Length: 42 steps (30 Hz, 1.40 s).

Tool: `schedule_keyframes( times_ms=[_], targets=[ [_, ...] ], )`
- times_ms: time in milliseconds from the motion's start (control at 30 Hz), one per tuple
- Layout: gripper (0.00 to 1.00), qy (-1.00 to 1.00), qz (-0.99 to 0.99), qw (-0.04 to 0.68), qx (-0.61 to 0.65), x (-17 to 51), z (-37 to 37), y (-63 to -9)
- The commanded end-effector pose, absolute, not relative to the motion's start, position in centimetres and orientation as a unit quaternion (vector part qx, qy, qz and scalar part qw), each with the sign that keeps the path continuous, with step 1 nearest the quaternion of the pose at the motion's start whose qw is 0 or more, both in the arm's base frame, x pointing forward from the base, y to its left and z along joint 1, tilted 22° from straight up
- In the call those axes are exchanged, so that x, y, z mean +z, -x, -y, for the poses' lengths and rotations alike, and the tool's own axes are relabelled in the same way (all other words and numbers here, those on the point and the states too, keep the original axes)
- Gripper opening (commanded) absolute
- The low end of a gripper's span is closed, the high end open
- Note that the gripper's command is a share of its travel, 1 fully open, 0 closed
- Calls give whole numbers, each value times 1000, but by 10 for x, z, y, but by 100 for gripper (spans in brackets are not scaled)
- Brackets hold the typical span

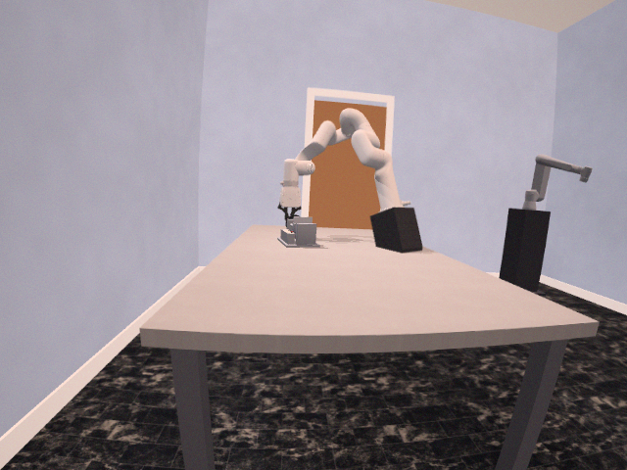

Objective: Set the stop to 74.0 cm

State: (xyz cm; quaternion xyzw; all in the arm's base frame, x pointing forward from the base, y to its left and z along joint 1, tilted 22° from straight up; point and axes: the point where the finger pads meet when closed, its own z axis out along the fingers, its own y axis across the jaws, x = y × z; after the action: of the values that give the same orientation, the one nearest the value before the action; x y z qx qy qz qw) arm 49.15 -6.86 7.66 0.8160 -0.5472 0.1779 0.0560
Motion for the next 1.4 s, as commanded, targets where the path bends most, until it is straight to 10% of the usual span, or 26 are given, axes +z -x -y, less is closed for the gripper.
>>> schedule_keyframes(
  times_ms=[0,1367],
  targets=[
    [6,-816,547,56,178,76,68,-492],
    [6,-816,547,56,178,74,68,-495]
  ],
)
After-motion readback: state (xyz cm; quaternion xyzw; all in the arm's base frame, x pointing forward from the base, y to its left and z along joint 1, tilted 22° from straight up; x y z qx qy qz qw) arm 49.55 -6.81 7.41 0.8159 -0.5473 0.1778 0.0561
